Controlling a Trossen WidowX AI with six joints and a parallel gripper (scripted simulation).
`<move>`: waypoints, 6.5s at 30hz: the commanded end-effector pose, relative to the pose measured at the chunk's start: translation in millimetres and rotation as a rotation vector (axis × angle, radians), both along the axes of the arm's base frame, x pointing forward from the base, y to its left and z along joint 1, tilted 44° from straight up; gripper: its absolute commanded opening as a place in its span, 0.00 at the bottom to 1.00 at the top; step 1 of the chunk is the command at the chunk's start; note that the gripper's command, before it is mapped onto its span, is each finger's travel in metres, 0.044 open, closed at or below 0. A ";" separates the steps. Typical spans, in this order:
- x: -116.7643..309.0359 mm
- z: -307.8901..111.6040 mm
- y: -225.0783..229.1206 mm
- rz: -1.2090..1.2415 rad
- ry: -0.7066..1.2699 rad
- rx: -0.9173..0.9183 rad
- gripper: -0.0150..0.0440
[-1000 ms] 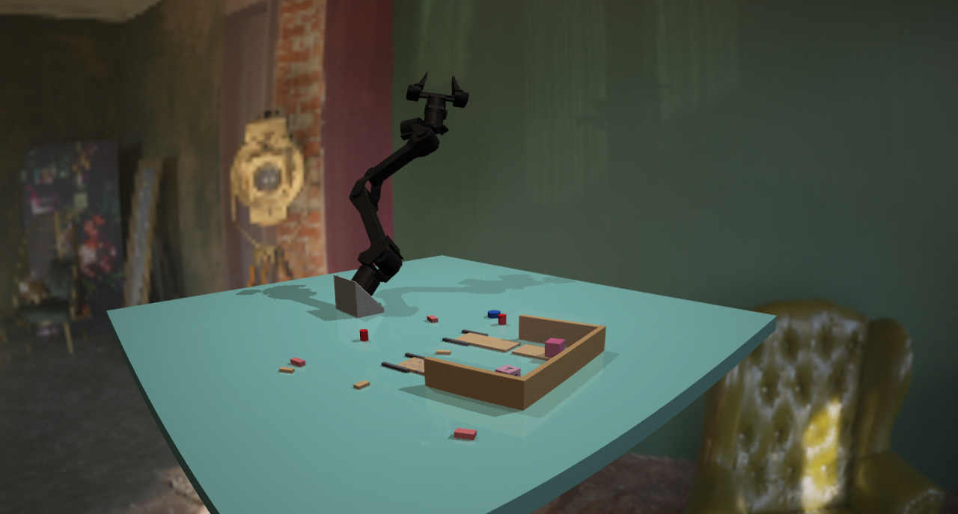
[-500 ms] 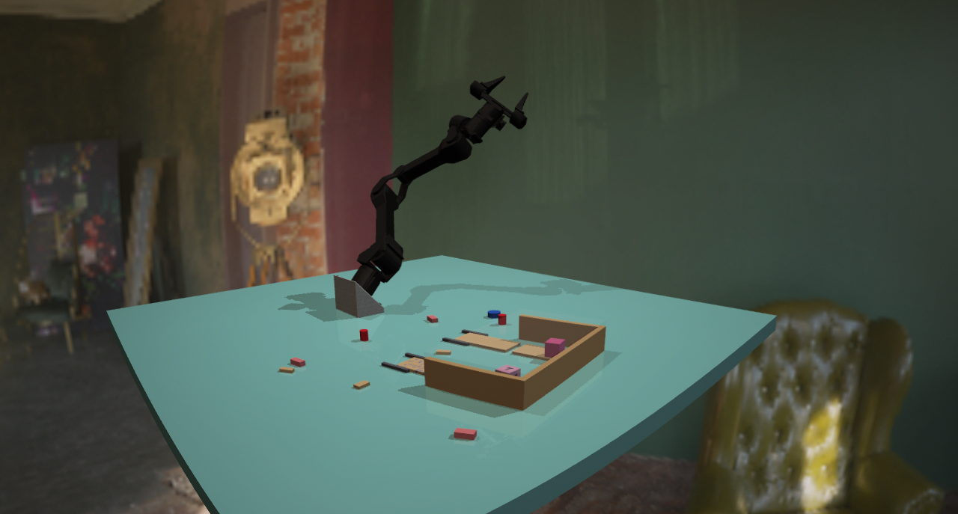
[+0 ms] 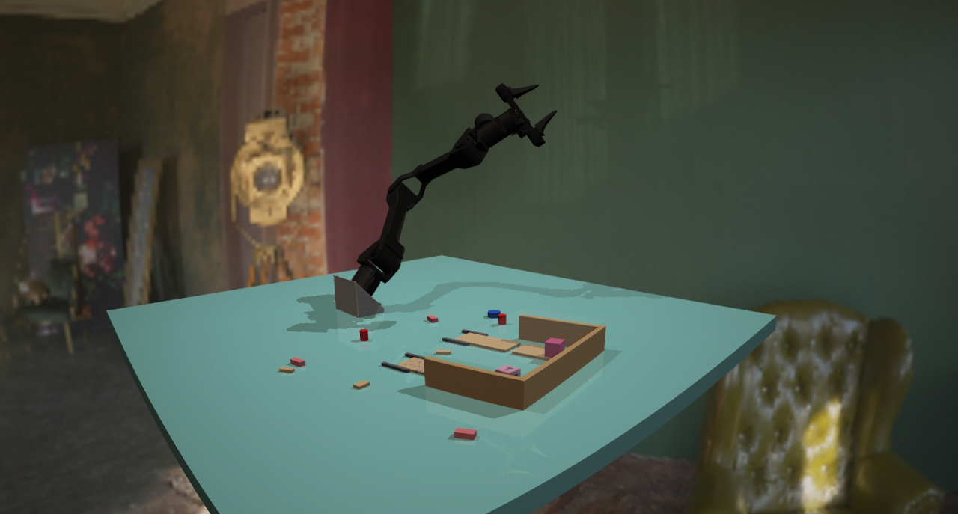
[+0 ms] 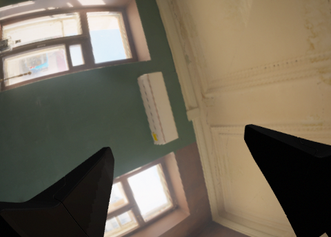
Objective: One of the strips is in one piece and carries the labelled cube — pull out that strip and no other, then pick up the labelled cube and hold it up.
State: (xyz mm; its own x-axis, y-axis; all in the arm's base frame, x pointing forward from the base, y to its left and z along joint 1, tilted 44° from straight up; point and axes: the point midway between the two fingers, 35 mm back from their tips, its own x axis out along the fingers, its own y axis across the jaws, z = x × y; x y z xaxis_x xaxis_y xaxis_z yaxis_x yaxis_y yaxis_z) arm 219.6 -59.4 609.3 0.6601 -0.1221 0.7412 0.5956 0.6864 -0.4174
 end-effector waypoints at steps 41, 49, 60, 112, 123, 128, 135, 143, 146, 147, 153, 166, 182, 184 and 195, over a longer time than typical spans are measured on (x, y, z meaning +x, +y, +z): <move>66.5 -494.3 -110.9 0.637 1.091 1.599 0.93; 66.5 -494.3 -110.9 0.637 1.091 1.599 0.93; 114.3 -518.1 -145.8 0.584 1.350 1.565 0.49; 174.8 -679.9 -112.3 0.745 2.201 1.209 0.25; 176.3 -692.2 -99.1 0.746 2.201 1.209 0.25; 176.5 -697.8 -93.0 0.747 2.201 1.209 0.25; 176.6 -701.5 -88.7 0.748 2.201 1.209 0.25; 176.6 -701.5 -88.6 0.748 2.201 1.209 0.25; 176.6 -701.6 -88.5 0.748 2.201 1.209 0.25; 176.6 -701.6 -88.5 0.748 2.201 1.209 0.25; 176.6 -701.8 -88.4 0.748 2.201 1.209 0.25; 176.8 -702.7 -87.5 0.748 2.201 1.209 0.25; 177.4 -704.0 -86.6 0.748 2.201 1.209 0.25; 177.5 -704.2 -86.5 0.748 2.201 1.209 0.25; 178.0 -705.1 -86.0 0.748 2.201 1.209 0.25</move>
State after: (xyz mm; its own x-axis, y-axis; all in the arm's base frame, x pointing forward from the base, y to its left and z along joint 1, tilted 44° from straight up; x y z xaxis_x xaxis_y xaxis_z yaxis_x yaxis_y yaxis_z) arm 396.1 -148.4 -94.0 0.1133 0.6764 -0.7278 -0.1569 0.7355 0.6591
